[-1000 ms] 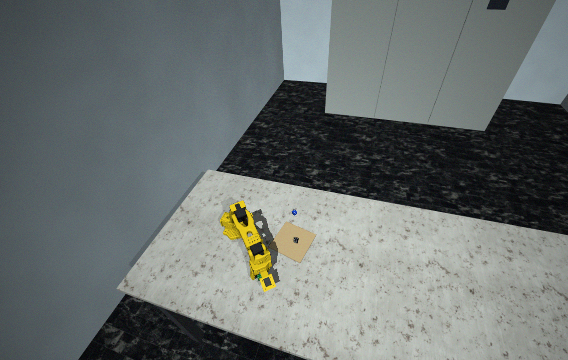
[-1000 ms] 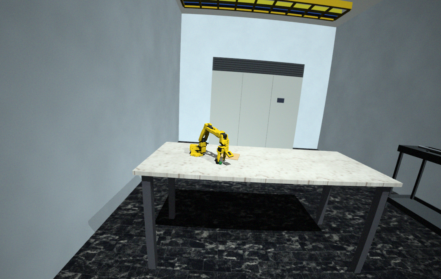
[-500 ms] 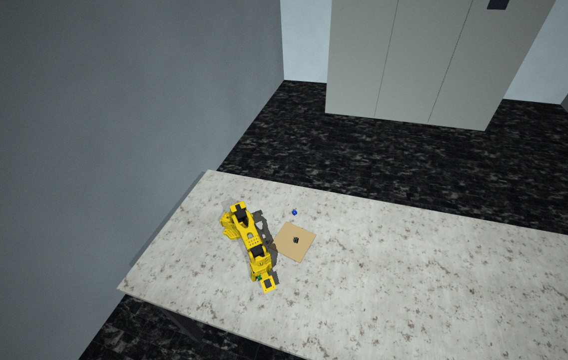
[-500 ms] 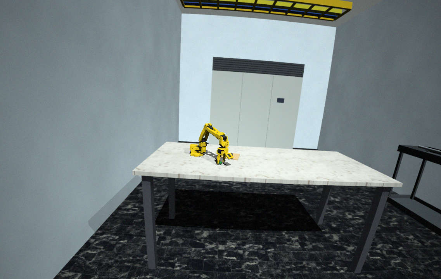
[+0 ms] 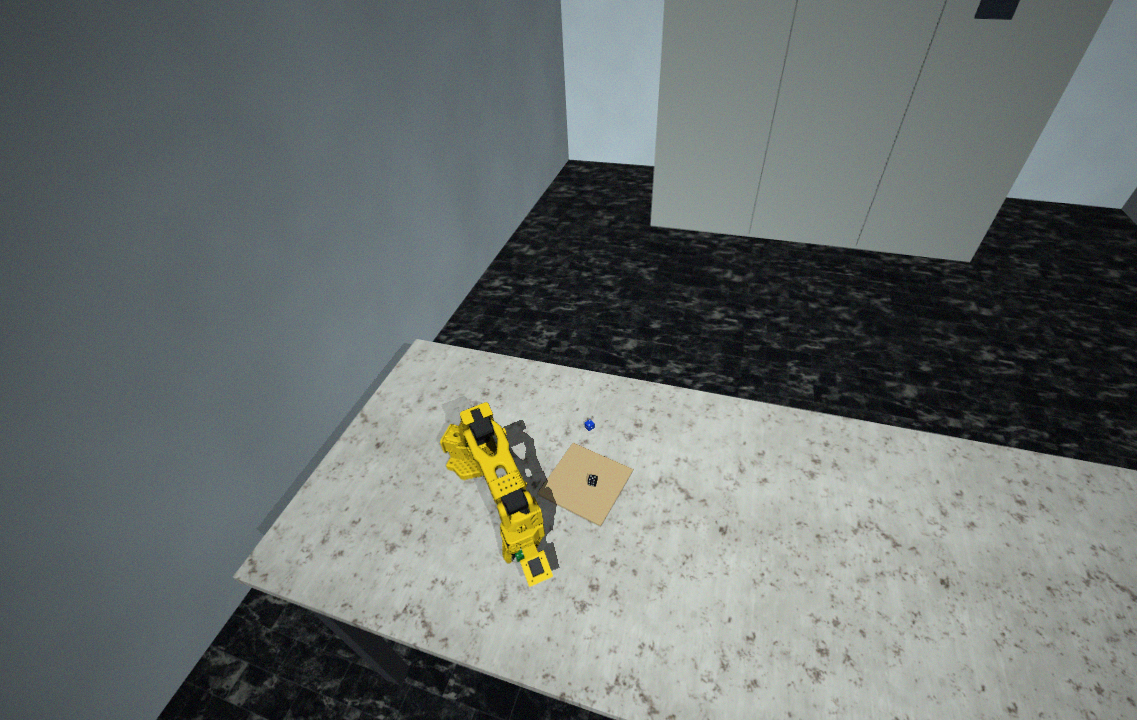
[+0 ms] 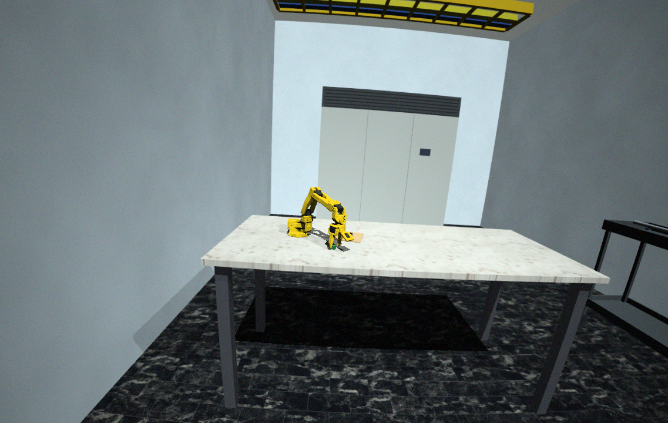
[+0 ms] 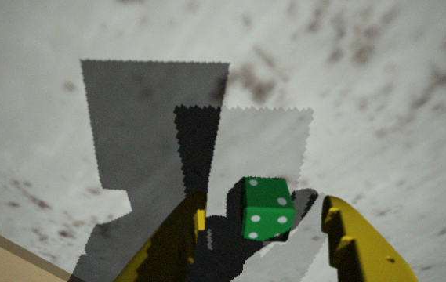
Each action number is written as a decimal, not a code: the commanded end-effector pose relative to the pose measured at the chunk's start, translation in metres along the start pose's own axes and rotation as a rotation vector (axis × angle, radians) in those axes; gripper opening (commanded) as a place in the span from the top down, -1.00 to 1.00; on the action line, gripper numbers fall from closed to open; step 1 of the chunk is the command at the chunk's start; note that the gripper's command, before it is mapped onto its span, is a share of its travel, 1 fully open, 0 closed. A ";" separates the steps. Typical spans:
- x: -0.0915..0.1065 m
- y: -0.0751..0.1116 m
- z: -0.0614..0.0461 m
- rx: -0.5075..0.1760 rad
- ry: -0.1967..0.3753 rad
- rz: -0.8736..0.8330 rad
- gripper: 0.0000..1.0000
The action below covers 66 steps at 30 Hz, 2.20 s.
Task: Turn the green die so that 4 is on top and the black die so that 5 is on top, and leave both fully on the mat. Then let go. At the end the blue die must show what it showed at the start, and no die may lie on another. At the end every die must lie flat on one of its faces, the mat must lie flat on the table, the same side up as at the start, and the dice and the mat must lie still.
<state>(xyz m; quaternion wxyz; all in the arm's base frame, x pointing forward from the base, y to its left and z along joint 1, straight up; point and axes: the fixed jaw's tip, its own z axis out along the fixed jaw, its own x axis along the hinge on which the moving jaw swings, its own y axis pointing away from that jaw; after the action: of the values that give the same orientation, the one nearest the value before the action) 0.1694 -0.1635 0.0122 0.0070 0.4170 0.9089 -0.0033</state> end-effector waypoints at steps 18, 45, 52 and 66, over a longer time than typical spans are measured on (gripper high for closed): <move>-0.003 -0.006 -0.003 -0.001 -0.023 0.003 0.75; -0.003 -0.010 -0.003 -0.001 -0.023 0.003 0.90; -0.003 -0.010 -0.003 -0.001 -0.023 0.003 0.99; -0.004 -0.009 -0.011 -0.001 -0.023 0.003 1.00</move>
<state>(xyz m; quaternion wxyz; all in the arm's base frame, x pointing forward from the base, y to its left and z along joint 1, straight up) 0.1616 -0.1672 0.0116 -0.0003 0.4197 0.9077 -0.0005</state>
